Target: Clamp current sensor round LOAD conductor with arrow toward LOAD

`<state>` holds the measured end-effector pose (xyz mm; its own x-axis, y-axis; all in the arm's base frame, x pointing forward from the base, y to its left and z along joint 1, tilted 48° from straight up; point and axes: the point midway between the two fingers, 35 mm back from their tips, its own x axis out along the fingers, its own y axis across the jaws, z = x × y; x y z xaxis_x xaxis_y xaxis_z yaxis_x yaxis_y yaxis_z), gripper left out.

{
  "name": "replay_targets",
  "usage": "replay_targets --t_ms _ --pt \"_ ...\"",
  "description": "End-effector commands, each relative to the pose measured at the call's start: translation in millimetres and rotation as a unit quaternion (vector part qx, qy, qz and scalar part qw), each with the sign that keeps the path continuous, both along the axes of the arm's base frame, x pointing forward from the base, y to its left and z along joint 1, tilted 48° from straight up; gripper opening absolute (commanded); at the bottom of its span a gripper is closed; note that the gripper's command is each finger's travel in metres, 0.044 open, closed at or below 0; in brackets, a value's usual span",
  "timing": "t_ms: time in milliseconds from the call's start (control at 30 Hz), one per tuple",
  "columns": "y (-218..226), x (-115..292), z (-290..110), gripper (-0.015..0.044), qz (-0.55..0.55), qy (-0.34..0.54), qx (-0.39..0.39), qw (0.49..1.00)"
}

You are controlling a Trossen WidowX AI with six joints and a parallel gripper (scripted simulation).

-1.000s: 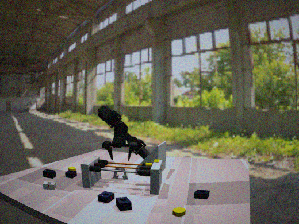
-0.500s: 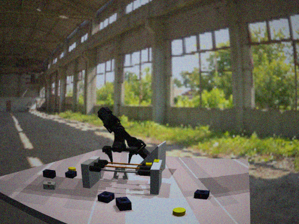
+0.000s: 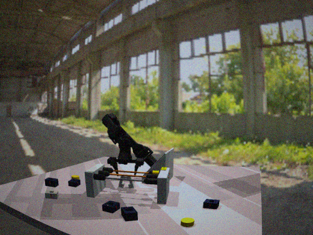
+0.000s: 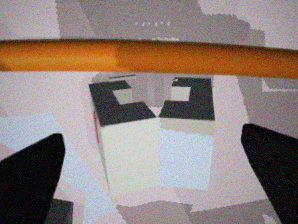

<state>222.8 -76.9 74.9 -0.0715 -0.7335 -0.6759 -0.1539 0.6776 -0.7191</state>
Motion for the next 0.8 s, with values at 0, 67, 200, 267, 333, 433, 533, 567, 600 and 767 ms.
replay_targets --t_ms 0,67,200,267,333,433,533,567,600,767 --pt "0.5 0.3 0.3 0.0387 0.0 0.0 0.0 1.0" --pt "0.5 0.3 0.3 0.0335 0.0 0.0 0.0 1.0" --pt "0.5 0.3 0.3 0.0269 0.0 0.0 0.0 1.0" --pt "0.5 0.3 0.3 0.0256 0.0 0.0 0.0 1.0" --pt "0.5 0.3 0.3 0.0242 0.0 0.0 0.0 1.0" --pt "0.5 0.3 0.3 0.0222 0.0 0.0 0.0 1.0" --pt "0.5 0.3 0.3 0.0202 0.0 0.0 0.0 1.0" --pt "1.1 0.5 0.8 0.0176 0.0 0.0 0.0 1.0" --pt "2.4 0.8 1.9 0.015 0.0 0.0 0.0 1.0" --pt "16.9 4.2 14.0 0.0019 0.002 0.0 0.002 1.0"
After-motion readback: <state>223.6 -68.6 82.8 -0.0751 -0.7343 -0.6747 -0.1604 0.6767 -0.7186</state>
